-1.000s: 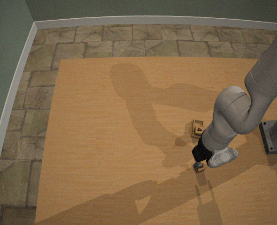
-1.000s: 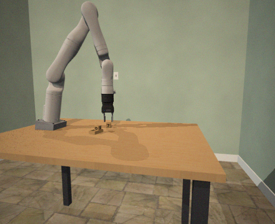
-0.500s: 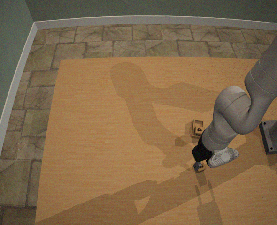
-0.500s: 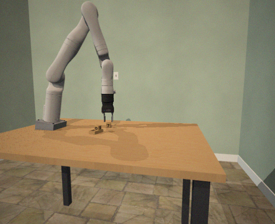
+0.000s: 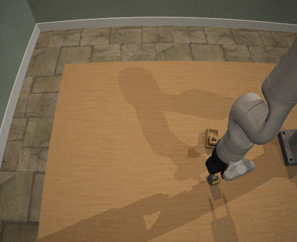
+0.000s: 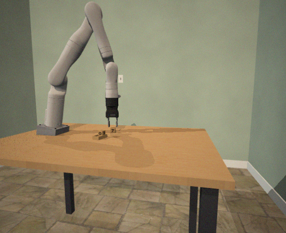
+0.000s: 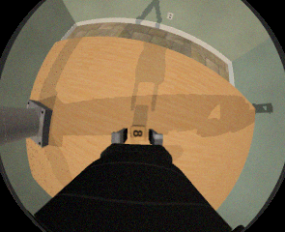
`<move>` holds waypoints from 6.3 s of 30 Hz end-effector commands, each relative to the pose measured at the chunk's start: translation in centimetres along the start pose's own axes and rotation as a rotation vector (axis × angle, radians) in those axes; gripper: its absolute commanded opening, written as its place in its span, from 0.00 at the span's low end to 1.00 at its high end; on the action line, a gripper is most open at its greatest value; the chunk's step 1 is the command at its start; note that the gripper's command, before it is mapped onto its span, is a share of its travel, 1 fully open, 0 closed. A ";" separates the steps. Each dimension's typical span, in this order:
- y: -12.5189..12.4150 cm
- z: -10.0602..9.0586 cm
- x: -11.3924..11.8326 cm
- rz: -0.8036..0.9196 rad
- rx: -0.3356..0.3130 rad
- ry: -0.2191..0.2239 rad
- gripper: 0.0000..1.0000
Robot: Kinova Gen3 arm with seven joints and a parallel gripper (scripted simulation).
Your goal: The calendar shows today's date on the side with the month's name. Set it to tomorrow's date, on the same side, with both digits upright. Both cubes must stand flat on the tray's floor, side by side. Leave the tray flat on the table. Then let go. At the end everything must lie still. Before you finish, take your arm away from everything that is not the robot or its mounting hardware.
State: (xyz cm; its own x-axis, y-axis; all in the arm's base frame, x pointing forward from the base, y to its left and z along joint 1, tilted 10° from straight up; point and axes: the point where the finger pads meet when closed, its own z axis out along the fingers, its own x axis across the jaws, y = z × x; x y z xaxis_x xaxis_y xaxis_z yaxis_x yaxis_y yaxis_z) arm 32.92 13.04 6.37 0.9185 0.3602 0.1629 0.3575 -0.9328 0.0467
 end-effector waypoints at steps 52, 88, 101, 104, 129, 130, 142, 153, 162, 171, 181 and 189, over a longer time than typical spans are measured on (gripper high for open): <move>0.0 2.6 -0.1 0.000 0.000 -0.002 0.87; 0.0 2.6 -0.1 0.000 0.000 -0.002 0.57; 0.0 2.1 -0.1 0.000 0.000 -0.002 0.57; 0.0 1.4 -0.1 0.000 0.000 -0.002 0.57; 0.0 -7.1 0.0 0.000 0.000 -0.002 0.57; 0.0 -7.1 0.0 0.000 0.000 -0.002 0.57; 0.0 -7.4 0.0 0.000 0.000 -0.002 0.57; 0.0 -7.4 -0.1 -0.005 0.000 -0.002 0.57; 0.1 -7.4 -0.2 -0.034 0.000 -0.002 0.57; 0.4 -7.4 -0.4 -0.083 0.001 -0.003 0.57; 0.8 -7.4 -0.7 -0.174 0.002 -0.003 0.57; 1.5 -7.4 -1.2 -0.305 0.003 -0.004 0.57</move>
State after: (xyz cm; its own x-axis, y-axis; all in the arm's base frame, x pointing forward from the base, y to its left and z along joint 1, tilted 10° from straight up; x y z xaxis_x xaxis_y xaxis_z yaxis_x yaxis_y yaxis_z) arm 30.99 11.44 13.51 0.7751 0.6167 0.1377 0.6107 -0.7870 0.0873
